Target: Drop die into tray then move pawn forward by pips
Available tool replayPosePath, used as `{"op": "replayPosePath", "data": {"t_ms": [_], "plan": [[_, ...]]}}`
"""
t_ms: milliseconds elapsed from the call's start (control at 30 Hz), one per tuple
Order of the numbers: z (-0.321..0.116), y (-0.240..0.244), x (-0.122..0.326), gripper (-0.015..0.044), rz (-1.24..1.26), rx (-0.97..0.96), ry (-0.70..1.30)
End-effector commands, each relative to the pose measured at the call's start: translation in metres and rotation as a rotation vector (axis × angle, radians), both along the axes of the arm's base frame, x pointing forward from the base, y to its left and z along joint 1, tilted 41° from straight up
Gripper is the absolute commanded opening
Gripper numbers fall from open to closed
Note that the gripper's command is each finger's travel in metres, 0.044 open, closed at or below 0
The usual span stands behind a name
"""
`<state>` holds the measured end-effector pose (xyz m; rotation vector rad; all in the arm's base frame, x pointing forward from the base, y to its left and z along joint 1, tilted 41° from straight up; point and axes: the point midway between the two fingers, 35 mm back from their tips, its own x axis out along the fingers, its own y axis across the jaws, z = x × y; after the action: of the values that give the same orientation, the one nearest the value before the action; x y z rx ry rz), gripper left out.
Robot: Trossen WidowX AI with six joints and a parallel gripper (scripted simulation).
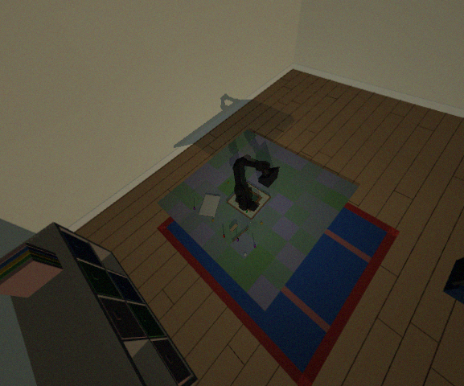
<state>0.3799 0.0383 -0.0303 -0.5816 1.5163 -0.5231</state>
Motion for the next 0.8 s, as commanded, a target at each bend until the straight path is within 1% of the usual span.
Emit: {"op": "replayPosePath", "data": {"t_ms": [0,167,267,767], "plan": [[-0.001,0.000,0.005,0.0200,-0.042,-0.009,-0.041],[-0.002,-0.001,0.005,0.0200,-0.042,-0.009,-0.041],[-0.011,-0.009,0.005,0.0200,-0.042,-0.009,-0.041],[-0.025,-0.022,0.006,0.0200,-0.042,-0.010,-0.041]]}}
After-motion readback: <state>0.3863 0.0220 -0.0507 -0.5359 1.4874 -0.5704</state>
